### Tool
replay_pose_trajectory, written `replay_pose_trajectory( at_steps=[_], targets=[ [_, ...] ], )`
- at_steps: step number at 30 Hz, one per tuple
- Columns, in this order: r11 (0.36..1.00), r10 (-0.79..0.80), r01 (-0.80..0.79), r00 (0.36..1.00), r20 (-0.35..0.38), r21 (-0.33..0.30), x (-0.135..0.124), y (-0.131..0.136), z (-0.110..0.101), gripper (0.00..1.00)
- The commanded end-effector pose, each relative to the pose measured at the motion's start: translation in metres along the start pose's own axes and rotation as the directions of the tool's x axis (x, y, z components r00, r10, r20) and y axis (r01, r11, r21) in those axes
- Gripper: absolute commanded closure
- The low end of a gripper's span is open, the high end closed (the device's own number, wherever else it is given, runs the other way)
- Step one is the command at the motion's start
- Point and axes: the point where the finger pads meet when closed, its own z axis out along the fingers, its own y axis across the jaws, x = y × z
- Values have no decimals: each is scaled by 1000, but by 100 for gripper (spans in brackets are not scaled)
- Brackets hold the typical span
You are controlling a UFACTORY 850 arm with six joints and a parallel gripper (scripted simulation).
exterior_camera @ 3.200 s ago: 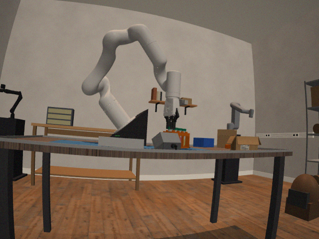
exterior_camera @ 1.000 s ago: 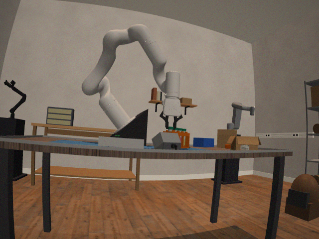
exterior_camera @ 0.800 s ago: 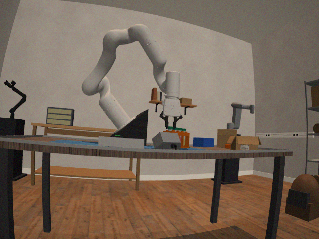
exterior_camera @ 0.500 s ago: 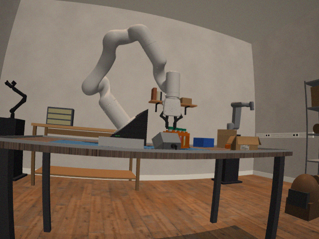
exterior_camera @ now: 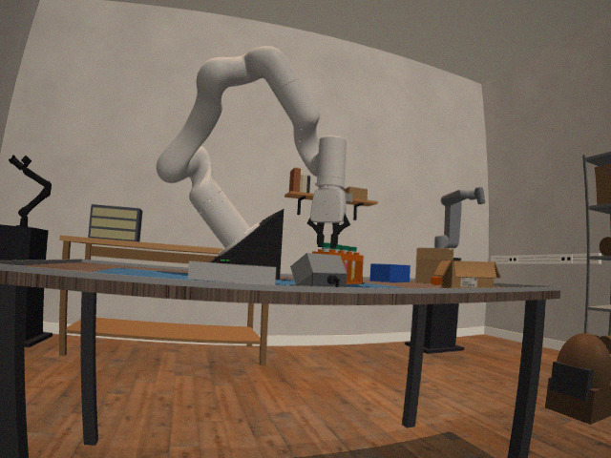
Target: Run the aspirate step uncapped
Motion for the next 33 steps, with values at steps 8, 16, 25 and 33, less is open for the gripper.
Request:
replay_pose_trajectory(
  at_steps=[8,16,25,33],
  targets=[
    [857,515,-515,857,3,-25,0,1,0,100],
    [629,777,-777,629,-5,-24,0,1,0,100],
    [572,820,-820,572,-7,-24,0,1,0,100],
    [572,820,-820,572,-7,-24,0,0,0,54]
  ],
)
